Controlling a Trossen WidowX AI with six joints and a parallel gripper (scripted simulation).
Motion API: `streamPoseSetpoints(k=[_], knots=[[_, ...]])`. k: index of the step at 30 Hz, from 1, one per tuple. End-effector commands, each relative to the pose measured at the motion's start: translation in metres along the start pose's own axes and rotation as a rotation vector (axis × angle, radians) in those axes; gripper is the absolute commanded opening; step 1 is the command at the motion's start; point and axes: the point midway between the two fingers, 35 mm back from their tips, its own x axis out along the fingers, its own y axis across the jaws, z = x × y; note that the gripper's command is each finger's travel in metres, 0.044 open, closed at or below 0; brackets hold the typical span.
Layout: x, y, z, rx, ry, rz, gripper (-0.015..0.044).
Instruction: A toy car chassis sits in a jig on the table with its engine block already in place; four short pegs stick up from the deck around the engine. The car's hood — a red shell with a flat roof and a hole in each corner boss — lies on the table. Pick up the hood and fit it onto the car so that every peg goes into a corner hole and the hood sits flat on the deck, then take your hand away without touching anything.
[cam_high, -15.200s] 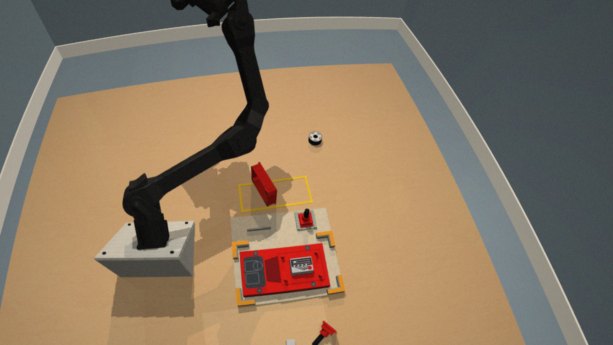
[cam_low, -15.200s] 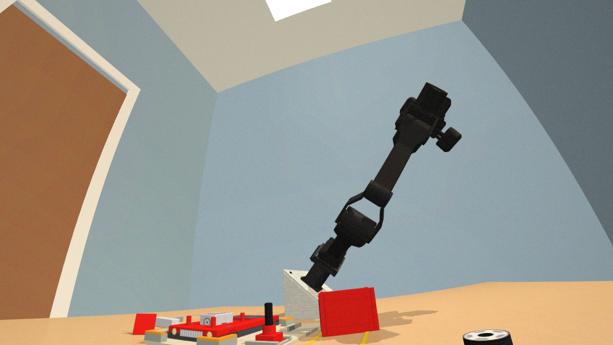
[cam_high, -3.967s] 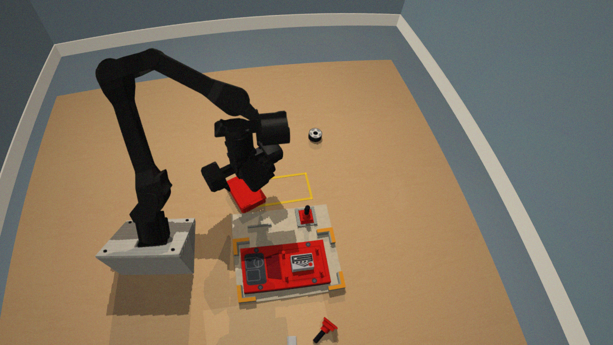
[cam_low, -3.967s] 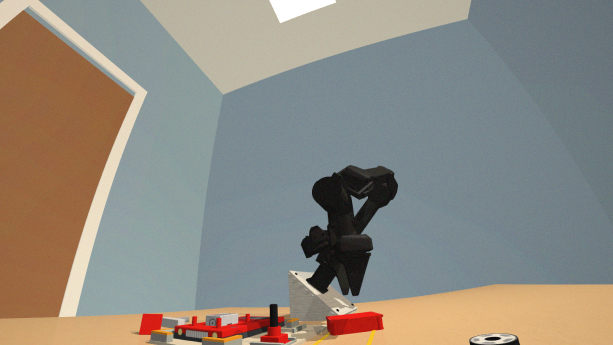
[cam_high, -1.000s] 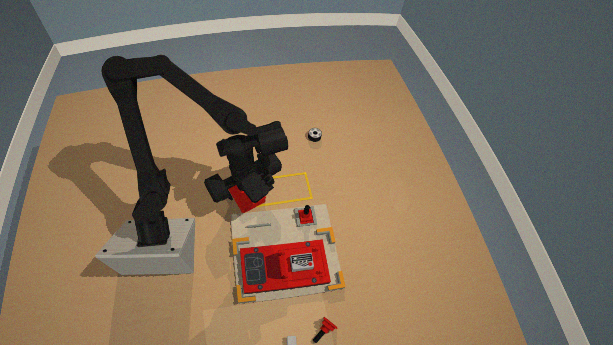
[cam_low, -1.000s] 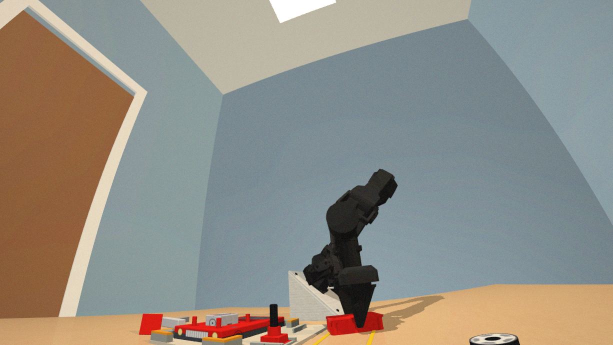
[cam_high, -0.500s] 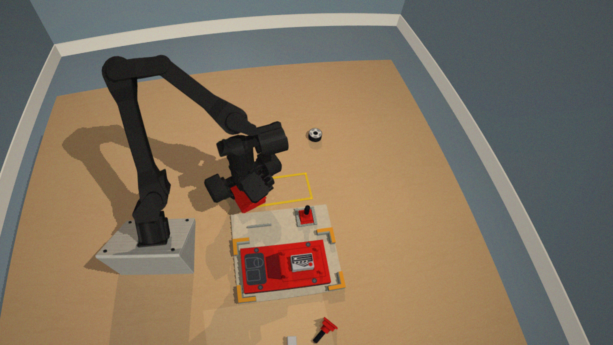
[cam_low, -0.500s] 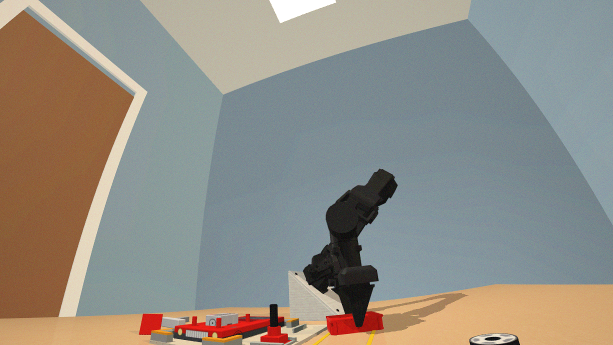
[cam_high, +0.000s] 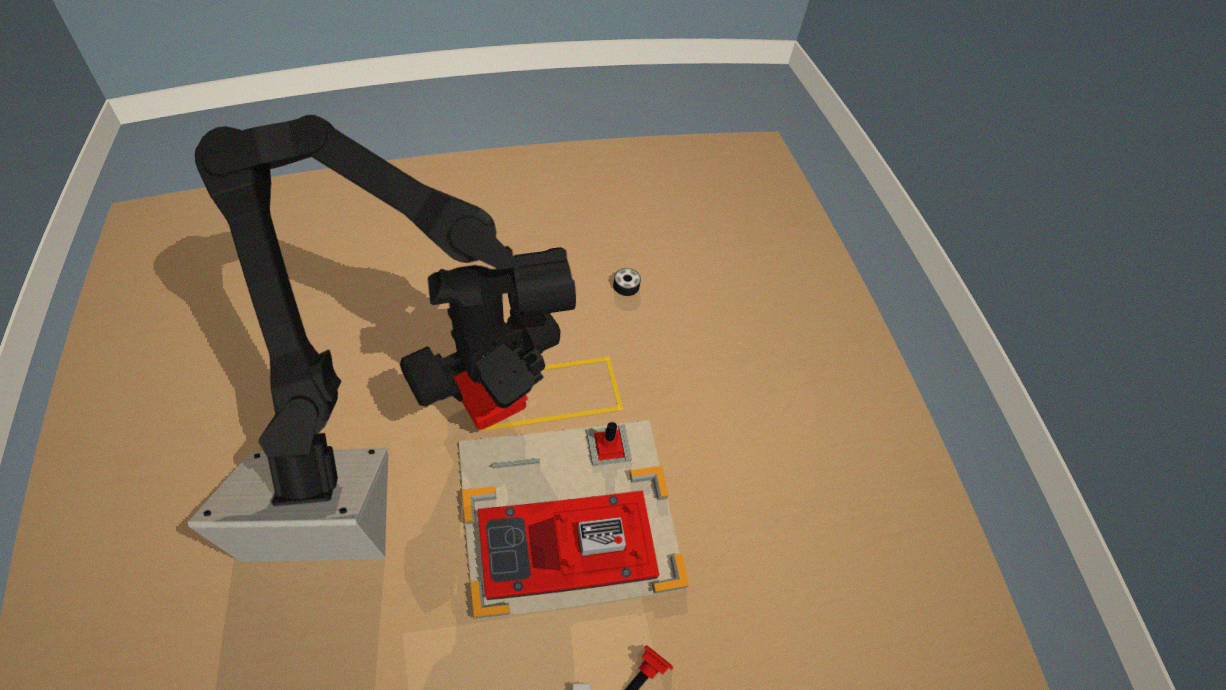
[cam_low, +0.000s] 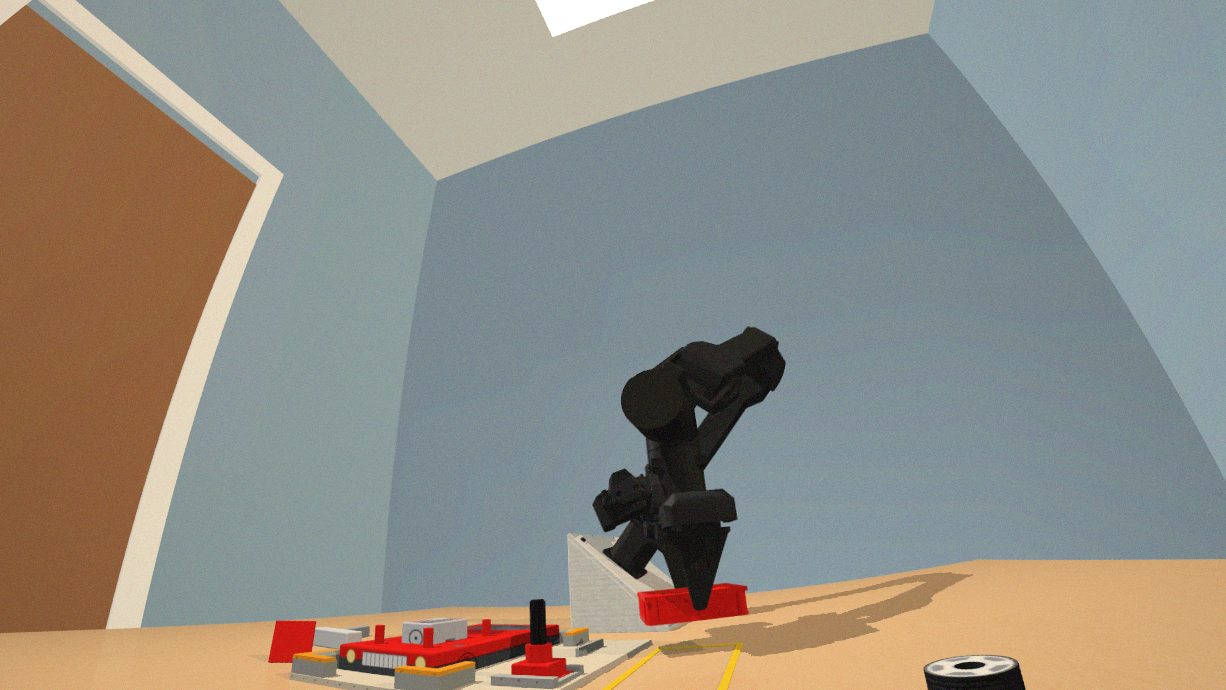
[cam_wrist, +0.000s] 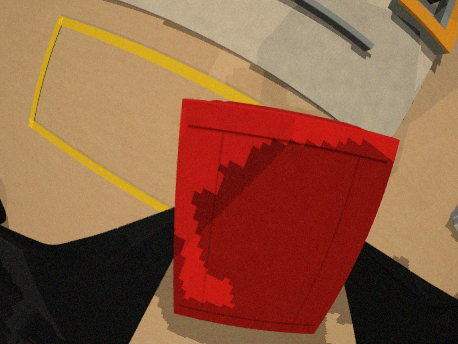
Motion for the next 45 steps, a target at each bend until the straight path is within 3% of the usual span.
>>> streamPoseSetpoints(k=[1, 16, 23, 45], knots=[[-0.019, 0.004, -0.002, -0.013, -0.001, 0.019, 0.0], [-0.064, 0.003, -0.002, -0.013, -0.002, 0.017, 0.0], [-0.062, 0.002, 0.001, -0.016, -0.006, 0.01, 0.0], [-0.074, 0.03, 0.073, -0.349, -0.043, -0.007, 0.0]])
